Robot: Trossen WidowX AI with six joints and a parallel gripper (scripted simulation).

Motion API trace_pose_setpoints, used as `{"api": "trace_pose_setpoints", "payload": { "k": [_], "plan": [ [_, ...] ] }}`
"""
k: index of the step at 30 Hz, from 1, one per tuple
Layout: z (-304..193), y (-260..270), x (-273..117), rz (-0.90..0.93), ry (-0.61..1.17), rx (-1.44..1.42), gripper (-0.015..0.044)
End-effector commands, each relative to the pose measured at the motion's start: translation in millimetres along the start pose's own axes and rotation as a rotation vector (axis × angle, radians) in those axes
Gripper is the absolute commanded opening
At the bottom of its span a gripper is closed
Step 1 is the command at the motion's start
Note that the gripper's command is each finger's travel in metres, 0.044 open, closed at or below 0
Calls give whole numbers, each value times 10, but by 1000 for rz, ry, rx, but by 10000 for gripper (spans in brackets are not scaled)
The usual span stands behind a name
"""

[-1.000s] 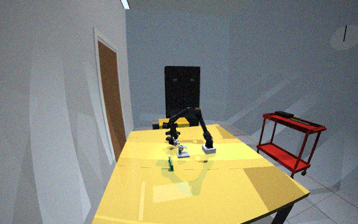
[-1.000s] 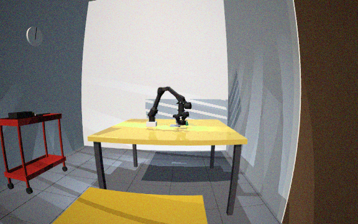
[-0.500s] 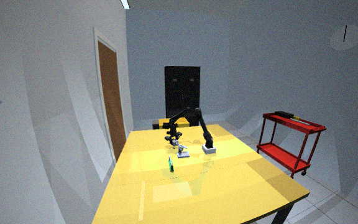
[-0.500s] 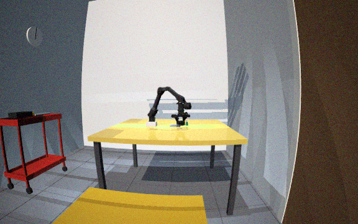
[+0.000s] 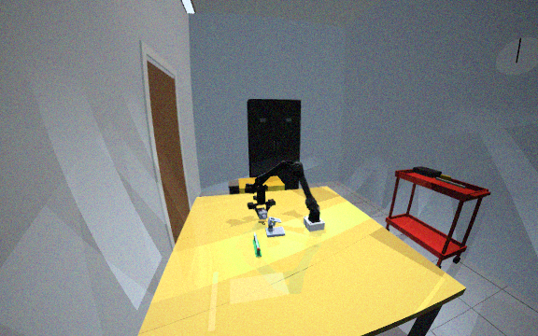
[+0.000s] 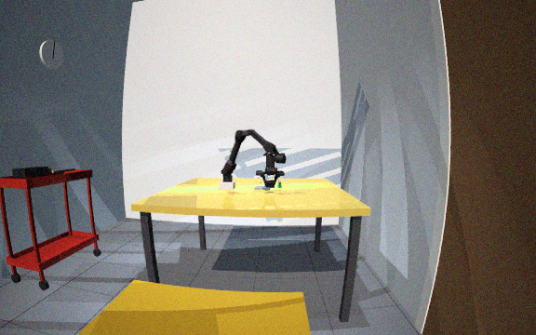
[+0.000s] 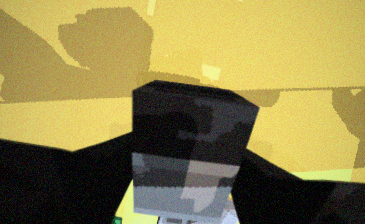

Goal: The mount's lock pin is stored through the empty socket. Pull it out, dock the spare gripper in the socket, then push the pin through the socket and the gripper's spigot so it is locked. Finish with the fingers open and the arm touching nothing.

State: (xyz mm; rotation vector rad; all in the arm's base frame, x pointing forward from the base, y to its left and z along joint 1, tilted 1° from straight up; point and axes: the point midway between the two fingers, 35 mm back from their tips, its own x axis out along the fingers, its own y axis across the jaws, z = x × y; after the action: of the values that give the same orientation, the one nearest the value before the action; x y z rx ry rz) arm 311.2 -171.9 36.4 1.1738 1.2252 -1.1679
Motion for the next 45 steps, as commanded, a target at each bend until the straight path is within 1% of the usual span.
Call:
{"api": "trace_pose_setpoints", "payload": {
  "k": [1, 45],
  "plan": [
    [5, 0, -42, 11, -7, 107, 0],
    [-36, -104, -67, 16, -2, 1202, 0]
  ]
}}
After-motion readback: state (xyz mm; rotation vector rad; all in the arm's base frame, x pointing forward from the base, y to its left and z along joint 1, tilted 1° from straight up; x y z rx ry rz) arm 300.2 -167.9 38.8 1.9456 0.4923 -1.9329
